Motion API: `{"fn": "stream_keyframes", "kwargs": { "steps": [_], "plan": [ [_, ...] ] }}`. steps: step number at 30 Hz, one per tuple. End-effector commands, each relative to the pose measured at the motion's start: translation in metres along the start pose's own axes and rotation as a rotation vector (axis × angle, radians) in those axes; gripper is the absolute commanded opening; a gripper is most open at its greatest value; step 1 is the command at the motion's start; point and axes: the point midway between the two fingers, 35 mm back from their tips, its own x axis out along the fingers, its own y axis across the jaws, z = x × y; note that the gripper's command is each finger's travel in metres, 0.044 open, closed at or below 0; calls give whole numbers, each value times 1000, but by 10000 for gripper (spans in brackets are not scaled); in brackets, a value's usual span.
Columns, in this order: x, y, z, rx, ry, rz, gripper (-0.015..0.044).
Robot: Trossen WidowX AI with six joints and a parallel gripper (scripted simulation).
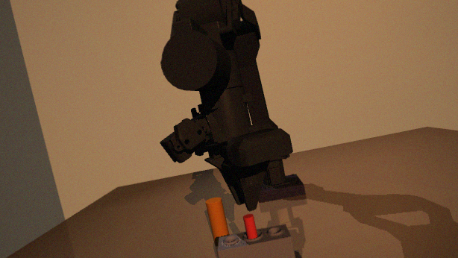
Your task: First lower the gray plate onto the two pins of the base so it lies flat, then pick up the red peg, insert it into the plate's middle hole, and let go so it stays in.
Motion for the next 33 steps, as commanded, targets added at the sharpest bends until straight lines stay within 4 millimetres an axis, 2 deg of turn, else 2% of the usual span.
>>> {"fn": "stream_keyframes", "kwargs": {
  "steps": [1,33],
  "plan": [
    [-3,0,0,-9,0,-5,150],
    [-23,1,-4,-10,0,-6,150]
  ]
}}
